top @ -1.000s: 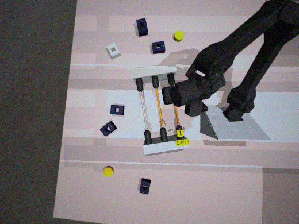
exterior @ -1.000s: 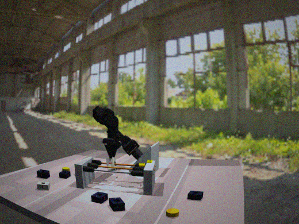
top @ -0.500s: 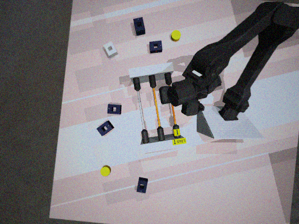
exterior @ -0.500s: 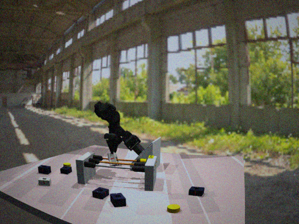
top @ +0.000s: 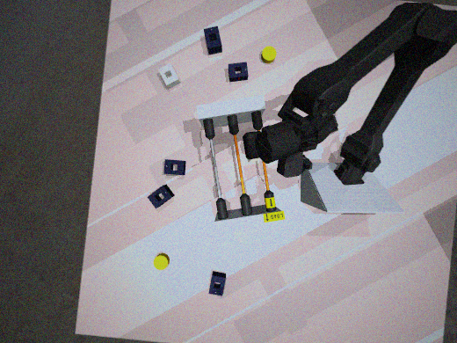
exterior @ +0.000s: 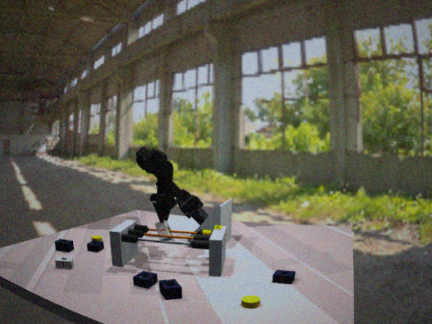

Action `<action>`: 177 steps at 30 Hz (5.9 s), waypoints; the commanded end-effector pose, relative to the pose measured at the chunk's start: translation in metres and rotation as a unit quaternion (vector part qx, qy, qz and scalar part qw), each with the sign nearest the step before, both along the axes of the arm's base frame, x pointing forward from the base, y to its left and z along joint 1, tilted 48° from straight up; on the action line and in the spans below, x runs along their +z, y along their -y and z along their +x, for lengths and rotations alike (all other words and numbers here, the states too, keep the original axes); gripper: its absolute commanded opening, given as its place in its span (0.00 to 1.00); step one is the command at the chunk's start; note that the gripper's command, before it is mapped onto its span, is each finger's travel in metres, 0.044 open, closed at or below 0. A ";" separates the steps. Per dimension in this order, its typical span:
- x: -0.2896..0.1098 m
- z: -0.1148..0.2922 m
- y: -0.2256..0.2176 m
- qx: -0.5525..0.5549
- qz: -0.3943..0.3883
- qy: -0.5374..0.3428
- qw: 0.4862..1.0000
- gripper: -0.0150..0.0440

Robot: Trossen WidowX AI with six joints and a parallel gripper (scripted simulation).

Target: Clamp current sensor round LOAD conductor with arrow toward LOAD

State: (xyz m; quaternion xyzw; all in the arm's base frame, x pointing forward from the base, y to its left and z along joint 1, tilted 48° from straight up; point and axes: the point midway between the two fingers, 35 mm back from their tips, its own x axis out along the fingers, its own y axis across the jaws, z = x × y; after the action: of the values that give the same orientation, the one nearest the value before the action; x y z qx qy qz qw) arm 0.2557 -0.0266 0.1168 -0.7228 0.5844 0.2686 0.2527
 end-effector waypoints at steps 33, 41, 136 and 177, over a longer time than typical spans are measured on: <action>-0.002 0.013 0.003 -0.072 -0.011 -0.066 0.995 1.00; -0.008 0.014 0.010 -0.071 -0.010 -0.065 0.995 1.00; -0.046 0.013 0.053 -0.070 -0.008 -0.056 0.996 0.25; -0.036 0.013 0.043 -0.001 -0.003 0.003 1.000 0.25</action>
State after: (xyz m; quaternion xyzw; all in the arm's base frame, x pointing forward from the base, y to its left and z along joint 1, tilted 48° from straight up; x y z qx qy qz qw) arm 0.2683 -0.0692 0.0804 -0.7237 0.5851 0.2648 0.2525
